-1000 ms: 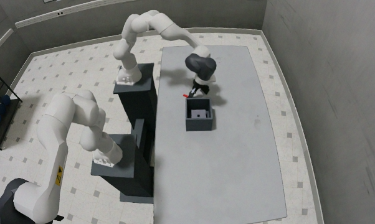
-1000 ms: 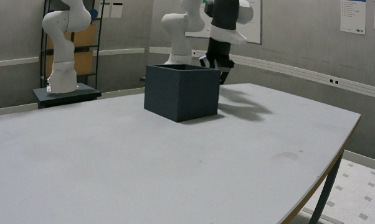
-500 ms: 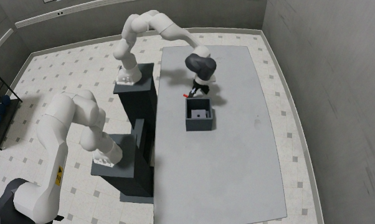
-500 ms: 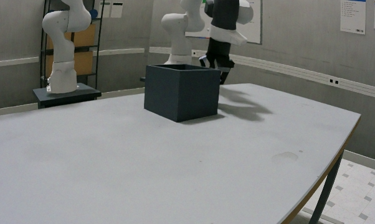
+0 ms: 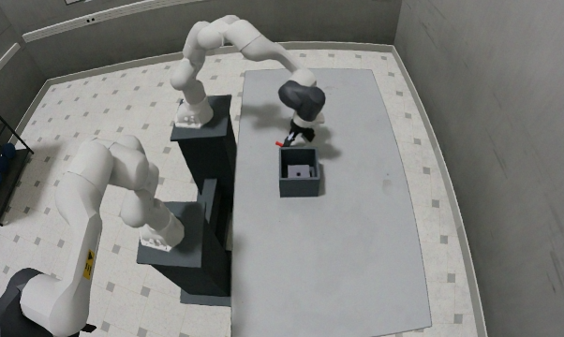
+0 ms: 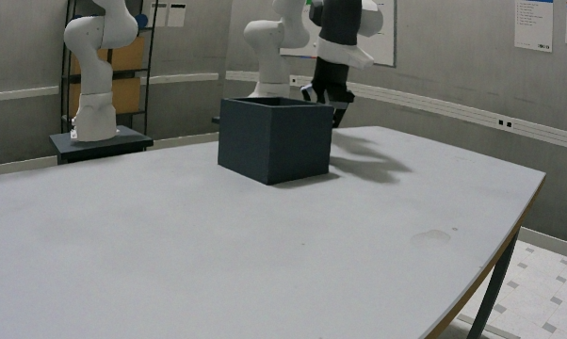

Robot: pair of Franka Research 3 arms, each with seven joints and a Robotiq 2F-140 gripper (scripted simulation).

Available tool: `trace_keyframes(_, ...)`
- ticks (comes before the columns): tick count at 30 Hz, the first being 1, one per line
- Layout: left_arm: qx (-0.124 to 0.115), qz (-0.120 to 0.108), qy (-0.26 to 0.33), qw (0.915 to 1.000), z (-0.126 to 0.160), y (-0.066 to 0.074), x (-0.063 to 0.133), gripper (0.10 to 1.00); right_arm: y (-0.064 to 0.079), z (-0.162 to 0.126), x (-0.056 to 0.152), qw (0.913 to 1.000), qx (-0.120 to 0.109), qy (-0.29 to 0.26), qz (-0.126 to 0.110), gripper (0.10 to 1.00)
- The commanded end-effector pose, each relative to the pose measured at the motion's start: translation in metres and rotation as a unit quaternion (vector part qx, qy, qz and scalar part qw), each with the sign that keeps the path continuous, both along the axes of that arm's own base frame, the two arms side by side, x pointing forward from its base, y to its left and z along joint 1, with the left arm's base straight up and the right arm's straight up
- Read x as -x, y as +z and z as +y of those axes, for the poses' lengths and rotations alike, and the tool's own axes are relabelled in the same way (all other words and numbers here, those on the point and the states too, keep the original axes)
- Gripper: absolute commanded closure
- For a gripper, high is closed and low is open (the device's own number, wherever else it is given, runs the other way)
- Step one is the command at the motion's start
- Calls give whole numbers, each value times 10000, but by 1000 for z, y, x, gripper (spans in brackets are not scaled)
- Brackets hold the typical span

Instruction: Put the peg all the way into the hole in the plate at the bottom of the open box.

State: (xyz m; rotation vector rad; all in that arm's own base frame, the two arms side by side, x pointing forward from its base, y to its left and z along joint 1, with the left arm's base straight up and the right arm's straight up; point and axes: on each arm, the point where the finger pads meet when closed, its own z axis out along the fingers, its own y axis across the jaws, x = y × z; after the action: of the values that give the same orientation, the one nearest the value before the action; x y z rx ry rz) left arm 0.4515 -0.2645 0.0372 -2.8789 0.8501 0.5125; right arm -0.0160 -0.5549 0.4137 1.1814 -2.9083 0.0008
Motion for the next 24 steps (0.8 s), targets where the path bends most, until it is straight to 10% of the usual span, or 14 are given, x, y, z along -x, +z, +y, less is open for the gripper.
trace_keyframes(1, -5, -18, 19, 10000, 0, 0, 0, 999, 0, 0, 0, 10000, 1, 0, 0, 98)
trace_keyframes(24, -5, -18, 19, 10000, 0, 67, 0, 999, 0, 0, 0, 10000, 1, 0, 0, 98)
